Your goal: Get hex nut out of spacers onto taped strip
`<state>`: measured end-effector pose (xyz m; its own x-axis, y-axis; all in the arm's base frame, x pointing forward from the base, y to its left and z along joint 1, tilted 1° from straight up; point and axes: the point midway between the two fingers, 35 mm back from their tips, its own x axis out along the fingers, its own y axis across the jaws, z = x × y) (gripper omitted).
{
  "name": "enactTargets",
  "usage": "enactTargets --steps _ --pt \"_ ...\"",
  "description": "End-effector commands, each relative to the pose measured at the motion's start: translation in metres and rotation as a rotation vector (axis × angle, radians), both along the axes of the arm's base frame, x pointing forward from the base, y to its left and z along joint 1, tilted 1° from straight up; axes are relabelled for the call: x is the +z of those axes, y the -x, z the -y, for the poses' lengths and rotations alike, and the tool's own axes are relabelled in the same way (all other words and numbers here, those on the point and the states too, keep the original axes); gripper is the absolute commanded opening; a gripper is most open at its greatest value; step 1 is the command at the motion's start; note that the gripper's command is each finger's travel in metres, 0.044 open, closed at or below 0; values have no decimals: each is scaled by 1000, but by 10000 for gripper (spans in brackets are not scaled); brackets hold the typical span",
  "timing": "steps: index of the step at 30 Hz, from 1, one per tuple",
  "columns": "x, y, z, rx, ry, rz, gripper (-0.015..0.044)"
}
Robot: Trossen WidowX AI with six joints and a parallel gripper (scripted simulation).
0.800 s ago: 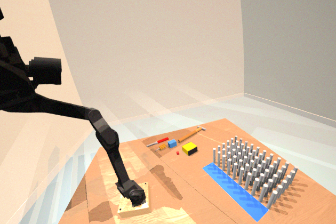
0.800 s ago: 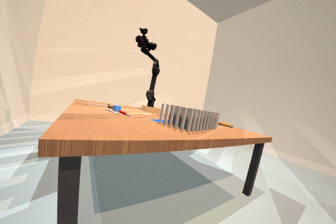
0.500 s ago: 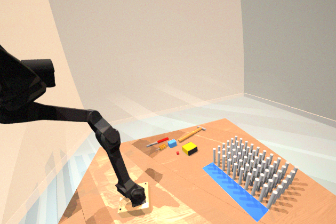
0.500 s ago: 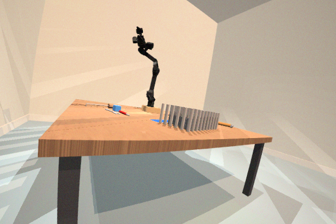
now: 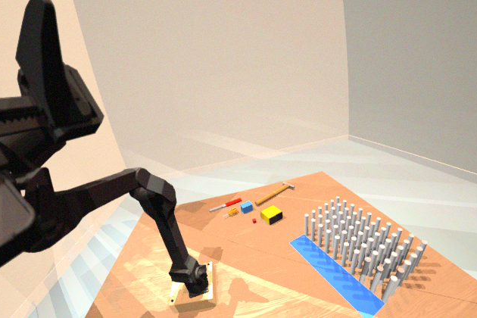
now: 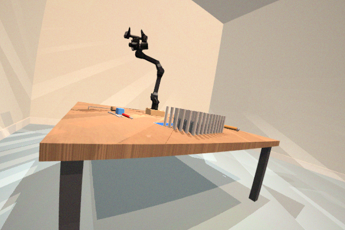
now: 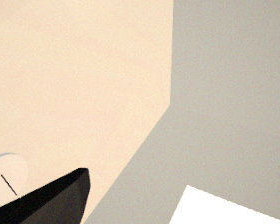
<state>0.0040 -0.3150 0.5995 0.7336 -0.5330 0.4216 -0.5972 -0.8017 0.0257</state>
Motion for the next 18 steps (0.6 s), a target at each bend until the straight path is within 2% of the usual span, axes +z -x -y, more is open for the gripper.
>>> enactTargets --steps 1,10,15,18 --pt "-23 -31 25 194 -263 221 440" --pt "-88 -117 57 520 -856 590 440" --pt "-113 -146 60 590 -1043 681 440" --pt "-141 -177 59 656 -1247 762 440"
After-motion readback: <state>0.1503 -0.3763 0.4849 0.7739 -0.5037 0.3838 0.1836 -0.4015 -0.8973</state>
